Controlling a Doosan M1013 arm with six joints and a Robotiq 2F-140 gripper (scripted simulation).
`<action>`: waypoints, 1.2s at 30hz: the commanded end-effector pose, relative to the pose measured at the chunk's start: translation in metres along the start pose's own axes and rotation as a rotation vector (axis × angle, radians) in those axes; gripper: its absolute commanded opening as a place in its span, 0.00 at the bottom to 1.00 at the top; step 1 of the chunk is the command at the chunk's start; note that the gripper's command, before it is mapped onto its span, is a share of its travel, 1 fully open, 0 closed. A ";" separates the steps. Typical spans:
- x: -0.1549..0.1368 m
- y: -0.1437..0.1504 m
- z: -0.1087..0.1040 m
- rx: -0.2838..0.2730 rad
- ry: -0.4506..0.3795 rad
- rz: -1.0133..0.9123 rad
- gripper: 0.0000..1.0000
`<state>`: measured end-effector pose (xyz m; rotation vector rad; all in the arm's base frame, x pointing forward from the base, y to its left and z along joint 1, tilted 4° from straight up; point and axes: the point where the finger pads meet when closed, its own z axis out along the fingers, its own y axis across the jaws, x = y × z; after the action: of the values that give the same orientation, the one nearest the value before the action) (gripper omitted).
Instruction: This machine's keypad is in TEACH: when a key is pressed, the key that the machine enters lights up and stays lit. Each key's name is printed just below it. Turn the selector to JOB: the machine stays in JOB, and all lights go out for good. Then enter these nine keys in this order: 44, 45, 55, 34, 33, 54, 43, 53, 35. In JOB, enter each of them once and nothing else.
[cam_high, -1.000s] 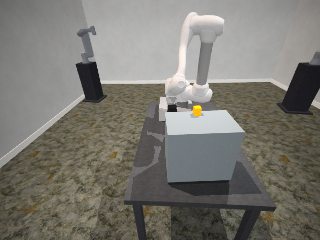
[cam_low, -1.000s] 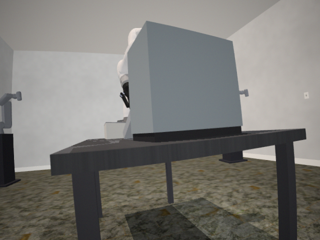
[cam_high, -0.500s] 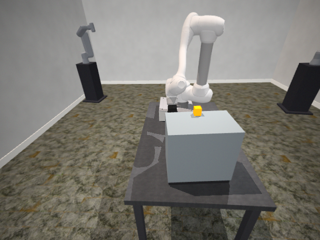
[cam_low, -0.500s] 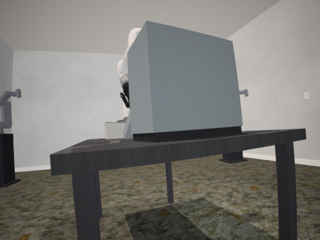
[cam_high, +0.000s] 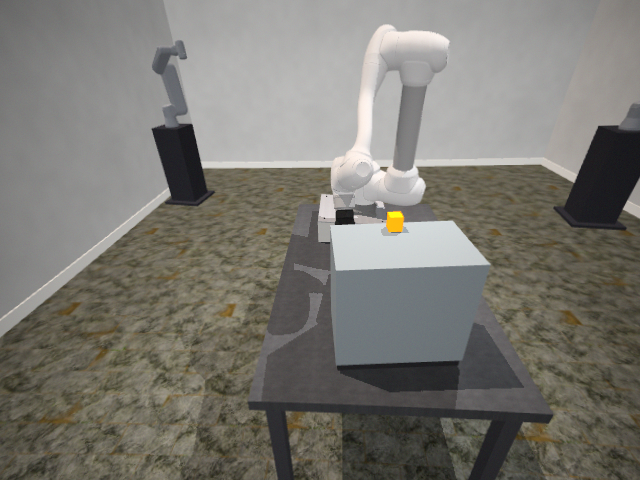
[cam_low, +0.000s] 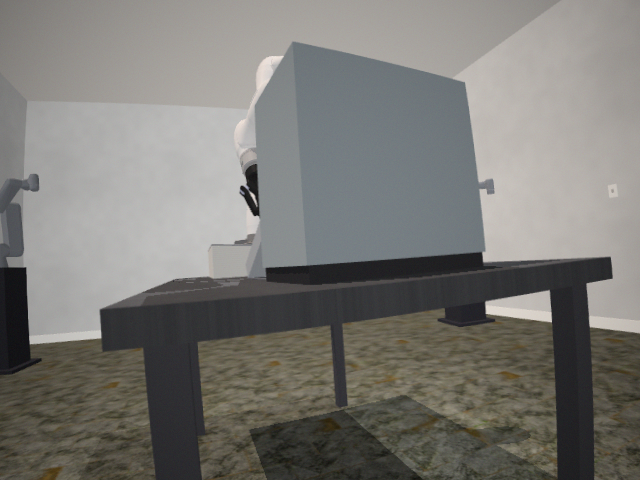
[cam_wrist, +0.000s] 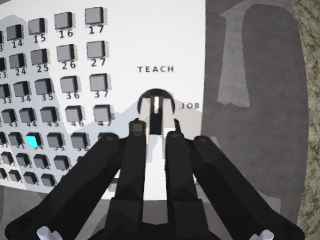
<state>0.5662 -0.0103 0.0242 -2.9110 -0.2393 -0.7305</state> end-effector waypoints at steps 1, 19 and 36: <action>0.002 0.000 0.002 0.001 0.001 0.026 0.00; 0.002 0.000 0.002 0.001 0.001 0.343 0.00; 0.002 0.000 0.002 0.001 0.001 0.828 0.00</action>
<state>0.5664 -0.0092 0.0244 -2.6231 0.8892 -0.5605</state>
